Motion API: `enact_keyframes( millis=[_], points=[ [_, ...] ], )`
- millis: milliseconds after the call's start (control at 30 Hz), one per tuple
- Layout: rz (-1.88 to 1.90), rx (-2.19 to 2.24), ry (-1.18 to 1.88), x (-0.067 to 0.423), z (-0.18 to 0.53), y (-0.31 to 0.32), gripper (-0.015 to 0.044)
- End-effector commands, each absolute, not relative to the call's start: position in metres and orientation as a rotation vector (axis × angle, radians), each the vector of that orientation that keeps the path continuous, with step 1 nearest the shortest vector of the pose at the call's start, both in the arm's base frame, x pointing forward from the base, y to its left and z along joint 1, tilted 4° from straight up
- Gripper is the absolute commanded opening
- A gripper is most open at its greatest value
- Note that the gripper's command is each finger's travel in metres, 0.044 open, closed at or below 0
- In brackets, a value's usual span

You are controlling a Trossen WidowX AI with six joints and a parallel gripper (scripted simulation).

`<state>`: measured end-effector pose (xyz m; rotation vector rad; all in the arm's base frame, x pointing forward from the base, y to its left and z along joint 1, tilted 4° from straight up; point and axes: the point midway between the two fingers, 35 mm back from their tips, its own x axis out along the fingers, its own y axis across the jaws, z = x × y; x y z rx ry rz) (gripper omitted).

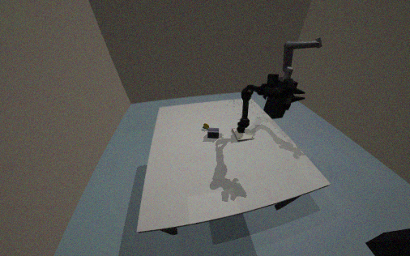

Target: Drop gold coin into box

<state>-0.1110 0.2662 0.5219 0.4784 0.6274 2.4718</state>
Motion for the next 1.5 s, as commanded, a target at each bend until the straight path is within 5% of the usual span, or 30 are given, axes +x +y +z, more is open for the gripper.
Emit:
enact_keyframes(
  millis=[0,300,667,1100,1467],
  points=[
    [2.272,0.491,0.67,-0.072,0.506,0.302,0.0161],
    [1.734,0.512,0.784,0.058,0.447,0.358,0.0161],
    [1.115,0.545,0.873,0.22,0.372,0.331,0.0161],
    [0.386,0.527,1.052,0.361,0.259,0.194,0.0161],
    [-0.193,0.524,1.289,0.383,0.174,0.022,0.0161]
  ],
)
